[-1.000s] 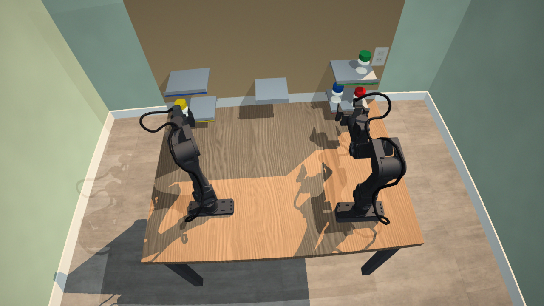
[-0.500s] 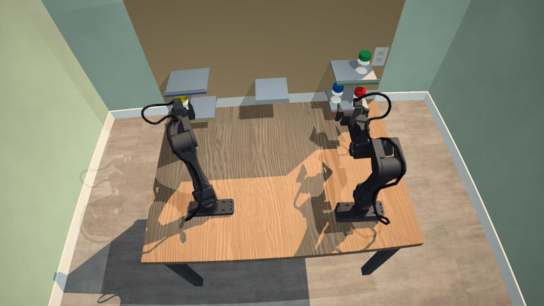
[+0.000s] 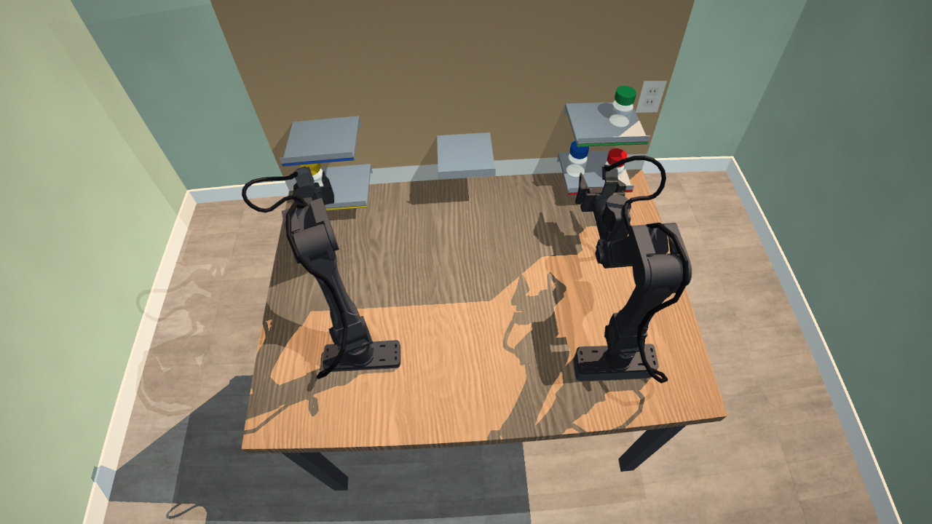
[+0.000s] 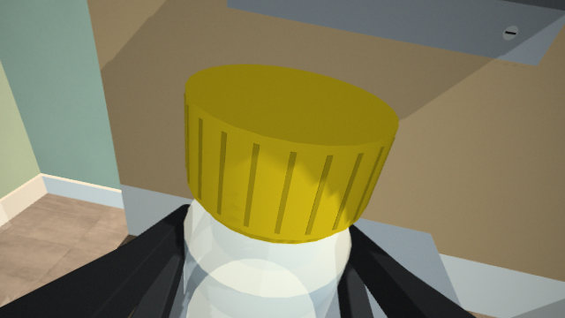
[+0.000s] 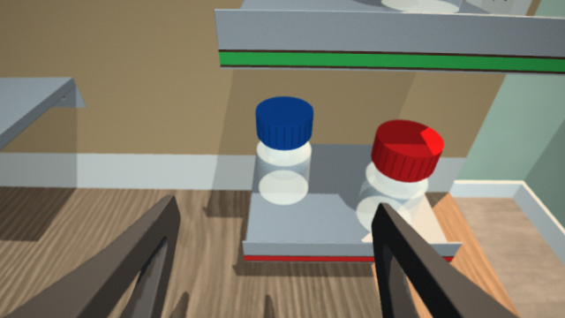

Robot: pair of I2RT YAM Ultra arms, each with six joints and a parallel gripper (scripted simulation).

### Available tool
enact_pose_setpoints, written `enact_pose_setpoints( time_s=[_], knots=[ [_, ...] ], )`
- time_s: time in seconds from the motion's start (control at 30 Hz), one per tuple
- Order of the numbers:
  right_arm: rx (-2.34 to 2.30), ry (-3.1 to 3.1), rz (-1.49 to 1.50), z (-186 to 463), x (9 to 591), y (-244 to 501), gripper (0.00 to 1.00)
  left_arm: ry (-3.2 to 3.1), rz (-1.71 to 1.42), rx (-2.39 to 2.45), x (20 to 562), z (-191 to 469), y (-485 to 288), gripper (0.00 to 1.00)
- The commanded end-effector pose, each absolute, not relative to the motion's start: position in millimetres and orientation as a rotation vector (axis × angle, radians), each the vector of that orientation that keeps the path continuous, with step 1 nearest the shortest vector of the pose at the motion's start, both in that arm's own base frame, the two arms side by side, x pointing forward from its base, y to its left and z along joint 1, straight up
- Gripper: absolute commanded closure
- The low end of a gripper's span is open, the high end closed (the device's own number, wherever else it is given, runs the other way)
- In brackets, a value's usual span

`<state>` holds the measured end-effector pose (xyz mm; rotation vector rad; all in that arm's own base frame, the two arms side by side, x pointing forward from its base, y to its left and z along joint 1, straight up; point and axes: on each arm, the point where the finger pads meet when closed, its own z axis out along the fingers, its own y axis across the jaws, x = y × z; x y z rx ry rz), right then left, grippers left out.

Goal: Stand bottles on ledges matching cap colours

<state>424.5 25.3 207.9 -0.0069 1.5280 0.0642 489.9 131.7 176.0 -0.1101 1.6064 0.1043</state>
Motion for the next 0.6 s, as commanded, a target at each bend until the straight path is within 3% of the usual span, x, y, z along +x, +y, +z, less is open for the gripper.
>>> enact_pose_setpoints(
  time_s=[0.0,0.57],
  knots=[
    [-0.024,1.527,0.053,198,452,25,0.19,1.484,0.127,-0.073,500,220,129,0.48],
    [-0.046,1.671,0.031,112,541,26,0.19,1.508,0.121,-0.083,498,212,131,0.48]
  ],
)
